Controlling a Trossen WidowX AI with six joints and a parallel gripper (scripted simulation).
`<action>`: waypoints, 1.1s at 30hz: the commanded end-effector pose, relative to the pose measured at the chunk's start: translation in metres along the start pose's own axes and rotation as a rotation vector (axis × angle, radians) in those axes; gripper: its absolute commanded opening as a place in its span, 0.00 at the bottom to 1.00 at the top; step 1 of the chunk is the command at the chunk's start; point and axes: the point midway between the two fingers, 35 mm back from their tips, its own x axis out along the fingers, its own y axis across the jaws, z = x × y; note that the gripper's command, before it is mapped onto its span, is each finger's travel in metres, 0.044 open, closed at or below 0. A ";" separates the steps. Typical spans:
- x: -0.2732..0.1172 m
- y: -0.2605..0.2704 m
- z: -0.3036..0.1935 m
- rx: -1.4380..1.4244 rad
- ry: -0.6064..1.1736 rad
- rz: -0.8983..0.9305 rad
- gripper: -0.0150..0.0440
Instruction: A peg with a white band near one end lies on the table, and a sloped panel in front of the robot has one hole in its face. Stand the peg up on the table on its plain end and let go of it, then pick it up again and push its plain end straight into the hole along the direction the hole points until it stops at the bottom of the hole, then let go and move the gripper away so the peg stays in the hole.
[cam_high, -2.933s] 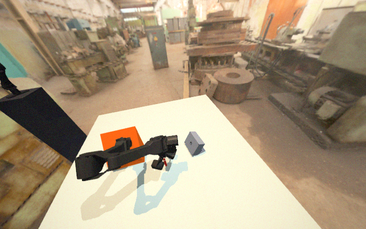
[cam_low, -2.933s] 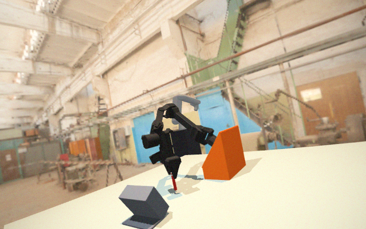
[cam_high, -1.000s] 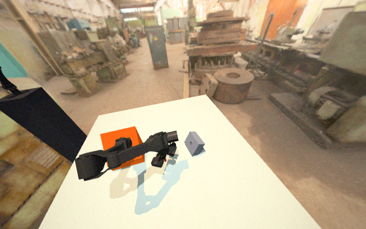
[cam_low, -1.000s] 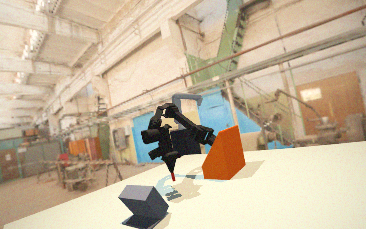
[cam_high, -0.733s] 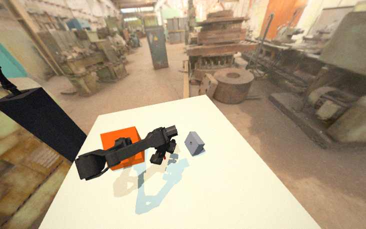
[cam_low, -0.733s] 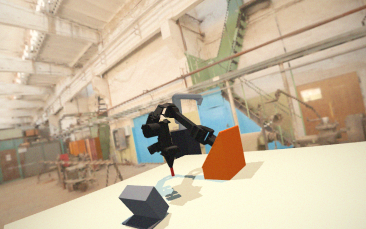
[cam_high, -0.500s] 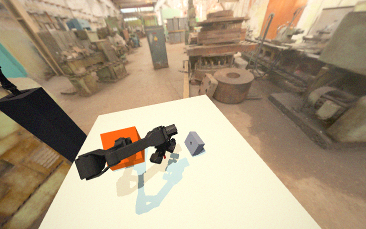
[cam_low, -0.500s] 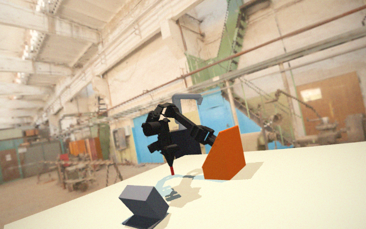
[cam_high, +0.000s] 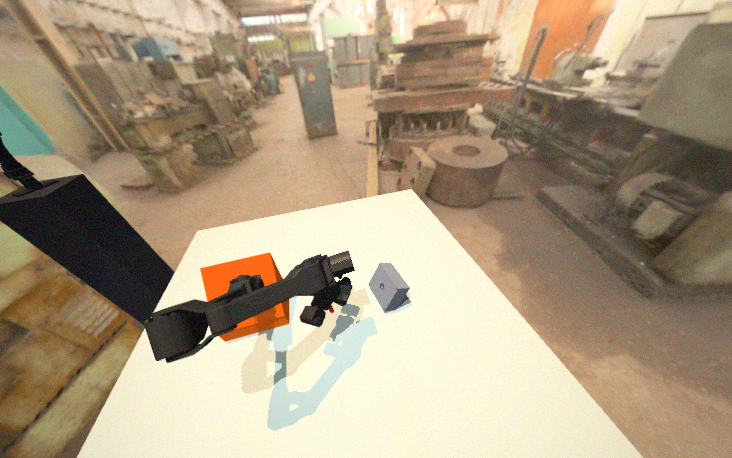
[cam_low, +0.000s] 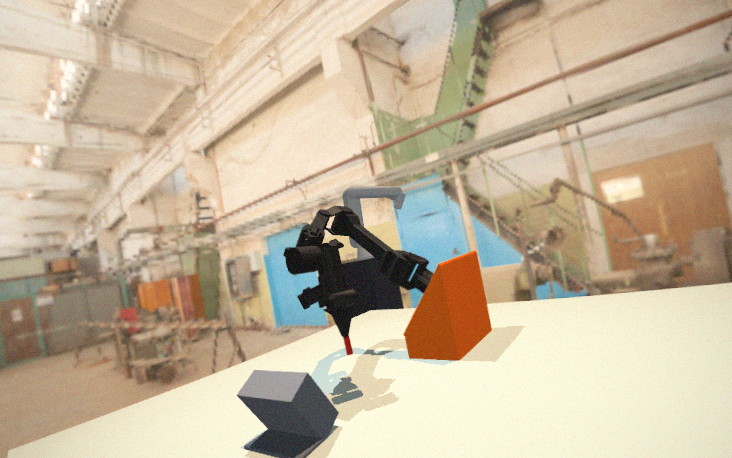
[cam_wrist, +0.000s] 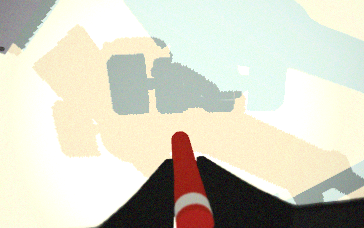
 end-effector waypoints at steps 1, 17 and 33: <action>0.004 0.003 -0.002 0.008 0.001 0.027 0.25; 0.012 0.016 -0.004 0.058 -0.023 0.129 0.25; 0.019 0.028 -0.002 0.102 -0.061 0.231 0.25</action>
